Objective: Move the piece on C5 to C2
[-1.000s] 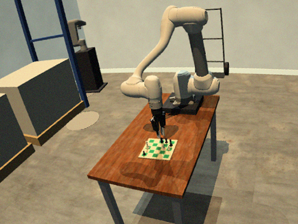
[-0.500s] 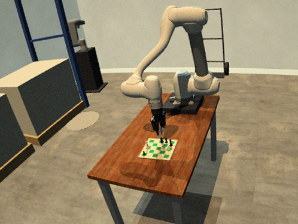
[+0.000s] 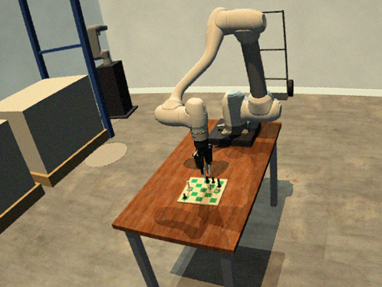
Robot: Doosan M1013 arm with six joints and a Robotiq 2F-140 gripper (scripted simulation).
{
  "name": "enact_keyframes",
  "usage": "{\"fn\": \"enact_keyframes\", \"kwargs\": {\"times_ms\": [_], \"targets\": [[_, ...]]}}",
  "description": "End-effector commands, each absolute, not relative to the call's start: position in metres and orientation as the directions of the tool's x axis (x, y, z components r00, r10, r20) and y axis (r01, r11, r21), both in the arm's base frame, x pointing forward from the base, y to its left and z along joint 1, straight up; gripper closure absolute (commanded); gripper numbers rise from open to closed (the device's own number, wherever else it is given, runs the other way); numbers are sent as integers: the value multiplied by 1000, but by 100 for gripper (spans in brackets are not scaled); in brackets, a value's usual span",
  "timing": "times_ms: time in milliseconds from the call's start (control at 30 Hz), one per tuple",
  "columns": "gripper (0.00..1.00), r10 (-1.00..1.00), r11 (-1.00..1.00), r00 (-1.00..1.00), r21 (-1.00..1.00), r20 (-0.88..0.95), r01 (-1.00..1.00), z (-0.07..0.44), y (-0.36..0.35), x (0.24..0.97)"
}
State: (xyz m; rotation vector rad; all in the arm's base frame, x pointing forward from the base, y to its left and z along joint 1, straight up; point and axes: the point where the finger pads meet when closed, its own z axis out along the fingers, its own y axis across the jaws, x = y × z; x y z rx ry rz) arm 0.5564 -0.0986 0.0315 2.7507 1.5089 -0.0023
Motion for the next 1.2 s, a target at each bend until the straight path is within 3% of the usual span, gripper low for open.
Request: {"fn": "enact_keyframes", "kwargs": {"times_ms": [0,1167], "targets": [[77,843,-537,537,3,-3,843,27,-99,556],[77,843,-537,537,3,-3,843,3,-99,556]]}}
